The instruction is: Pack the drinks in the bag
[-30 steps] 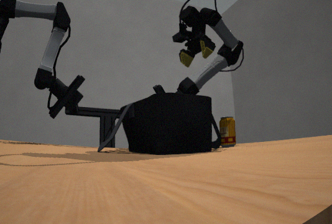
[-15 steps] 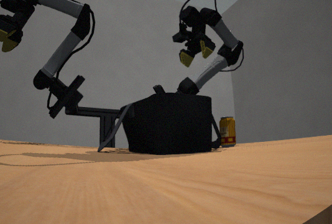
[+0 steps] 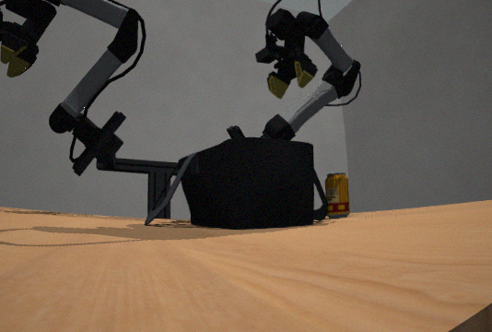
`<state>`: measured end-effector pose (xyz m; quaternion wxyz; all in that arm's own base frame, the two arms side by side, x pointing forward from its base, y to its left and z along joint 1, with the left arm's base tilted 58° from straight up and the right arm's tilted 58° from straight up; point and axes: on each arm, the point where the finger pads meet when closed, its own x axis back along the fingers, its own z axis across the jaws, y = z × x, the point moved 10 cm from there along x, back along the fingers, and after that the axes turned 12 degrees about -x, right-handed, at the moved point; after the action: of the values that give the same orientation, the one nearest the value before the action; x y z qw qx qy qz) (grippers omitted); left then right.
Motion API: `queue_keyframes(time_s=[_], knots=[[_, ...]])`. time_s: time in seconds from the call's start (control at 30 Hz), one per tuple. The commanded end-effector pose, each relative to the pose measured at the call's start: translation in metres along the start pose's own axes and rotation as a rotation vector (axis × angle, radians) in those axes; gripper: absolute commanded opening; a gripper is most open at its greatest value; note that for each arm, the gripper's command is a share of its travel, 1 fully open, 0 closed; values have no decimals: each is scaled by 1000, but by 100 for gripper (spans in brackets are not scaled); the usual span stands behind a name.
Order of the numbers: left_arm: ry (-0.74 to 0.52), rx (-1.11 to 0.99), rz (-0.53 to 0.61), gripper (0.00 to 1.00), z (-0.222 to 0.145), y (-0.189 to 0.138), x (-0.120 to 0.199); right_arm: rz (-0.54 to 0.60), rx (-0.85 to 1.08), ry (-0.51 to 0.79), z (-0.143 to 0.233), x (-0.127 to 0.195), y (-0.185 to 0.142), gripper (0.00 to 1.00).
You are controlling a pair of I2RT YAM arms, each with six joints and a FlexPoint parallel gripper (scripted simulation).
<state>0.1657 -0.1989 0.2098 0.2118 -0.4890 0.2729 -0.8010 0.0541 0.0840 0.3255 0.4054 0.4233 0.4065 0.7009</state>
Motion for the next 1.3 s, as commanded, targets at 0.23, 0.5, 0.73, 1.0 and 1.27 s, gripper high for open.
queue_keyframes(time_s=[0.23, 0.5, 0.73, 1.0, 1.27], knots=[[-21, 12, -17, 84, 2, -10, 0, -13, 16, -8, 3, 8, -3, 86], [-63, 103, -137, 84, 10, -32, -22, -13, 16, -8, 3, 8, -3, 86], [-98, 248, -218, 84, 9, -73, -49, -14, 17, -8, 3, 8, -3, 86], [-58, 393, -320, 84, 0, -114, -76, -14, 17, -8, 3, 8, -3, 86], [13, 527, -364, 84, -14, -141, -95, -14, 17, -8, 3, 8, -3, 86]])
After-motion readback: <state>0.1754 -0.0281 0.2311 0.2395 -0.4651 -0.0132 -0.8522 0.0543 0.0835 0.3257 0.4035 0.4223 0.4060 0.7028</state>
